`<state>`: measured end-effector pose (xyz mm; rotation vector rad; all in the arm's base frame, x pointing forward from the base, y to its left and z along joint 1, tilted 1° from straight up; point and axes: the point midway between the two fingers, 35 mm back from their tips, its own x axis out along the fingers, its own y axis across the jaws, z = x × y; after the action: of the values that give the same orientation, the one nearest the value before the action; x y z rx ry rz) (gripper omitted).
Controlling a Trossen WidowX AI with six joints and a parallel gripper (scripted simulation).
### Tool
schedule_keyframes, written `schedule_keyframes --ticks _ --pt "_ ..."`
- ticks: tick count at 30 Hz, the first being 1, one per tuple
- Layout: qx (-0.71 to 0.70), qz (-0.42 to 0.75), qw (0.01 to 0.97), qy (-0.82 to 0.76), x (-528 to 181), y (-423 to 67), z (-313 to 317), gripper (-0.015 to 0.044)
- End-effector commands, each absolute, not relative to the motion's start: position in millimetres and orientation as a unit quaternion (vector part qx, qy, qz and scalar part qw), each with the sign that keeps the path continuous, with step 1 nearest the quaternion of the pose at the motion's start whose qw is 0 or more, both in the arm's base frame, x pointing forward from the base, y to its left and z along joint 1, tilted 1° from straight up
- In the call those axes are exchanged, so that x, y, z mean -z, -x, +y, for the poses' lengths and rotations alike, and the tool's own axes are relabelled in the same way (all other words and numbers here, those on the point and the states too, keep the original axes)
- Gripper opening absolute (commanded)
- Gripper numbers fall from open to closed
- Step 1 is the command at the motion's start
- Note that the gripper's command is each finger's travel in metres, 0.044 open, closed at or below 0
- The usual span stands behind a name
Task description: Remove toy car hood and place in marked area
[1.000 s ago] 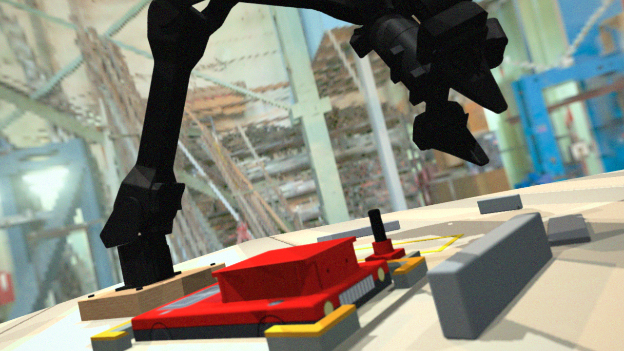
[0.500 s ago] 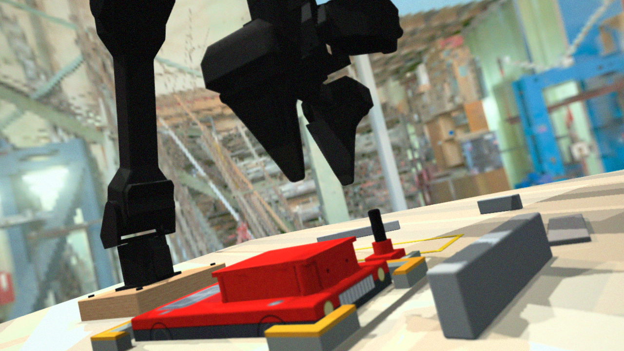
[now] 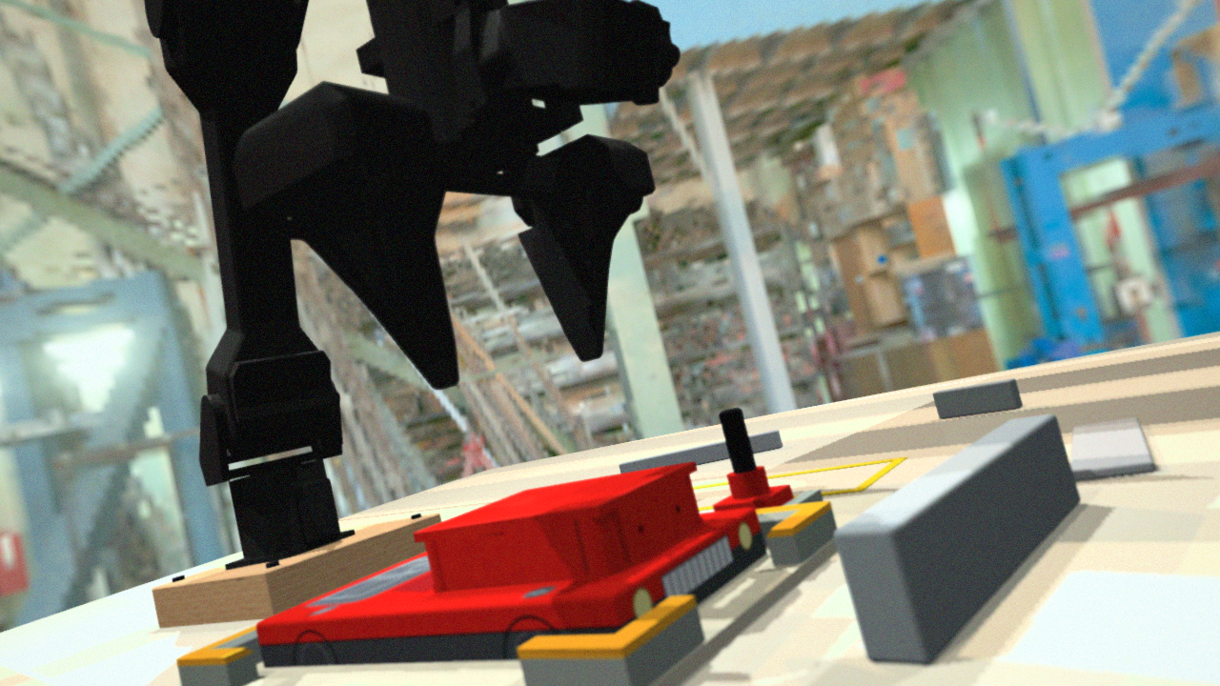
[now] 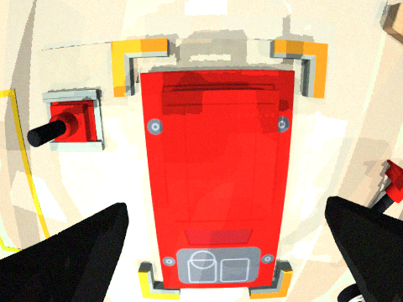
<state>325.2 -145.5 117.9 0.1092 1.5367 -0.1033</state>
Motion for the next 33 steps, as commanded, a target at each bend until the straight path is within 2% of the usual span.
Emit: schedule_keyframes --ticks 1,33 --pt "0.047 0.693 0.717 -0.053 -115.4 -325.7 -145.3 0.044" --pt "0.047 0.693 0.717 -0.053 -92.3 -326.7 -145.5 0.044"
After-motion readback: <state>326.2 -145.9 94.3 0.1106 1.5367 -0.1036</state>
